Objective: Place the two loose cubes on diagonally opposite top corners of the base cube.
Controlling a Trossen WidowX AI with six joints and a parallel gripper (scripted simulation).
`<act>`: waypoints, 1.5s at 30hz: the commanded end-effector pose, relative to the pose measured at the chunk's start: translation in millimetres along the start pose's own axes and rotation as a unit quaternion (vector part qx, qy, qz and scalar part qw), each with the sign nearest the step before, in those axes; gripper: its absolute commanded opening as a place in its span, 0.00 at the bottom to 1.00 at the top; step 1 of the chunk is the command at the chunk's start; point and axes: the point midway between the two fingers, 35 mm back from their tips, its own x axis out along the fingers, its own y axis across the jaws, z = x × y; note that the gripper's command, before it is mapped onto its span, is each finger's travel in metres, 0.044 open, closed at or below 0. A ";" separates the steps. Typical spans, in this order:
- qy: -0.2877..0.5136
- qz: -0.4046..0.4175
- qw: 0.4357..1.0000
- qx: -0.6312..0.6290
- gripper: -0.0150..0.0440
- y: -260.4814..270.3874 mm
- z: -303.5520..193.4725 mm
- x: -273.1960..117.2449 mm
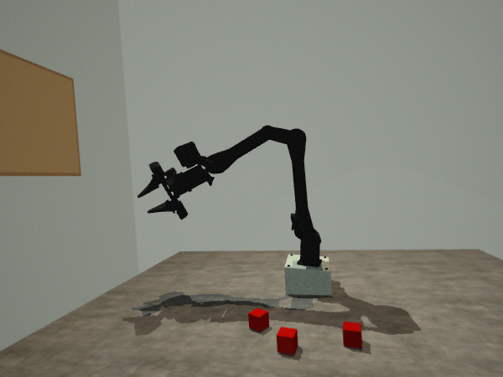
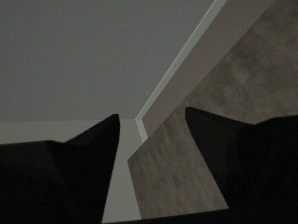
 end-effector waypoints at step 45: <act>0.481 0.248 -0.101 -0.835 0.70 -112.4 -345.3 -154.0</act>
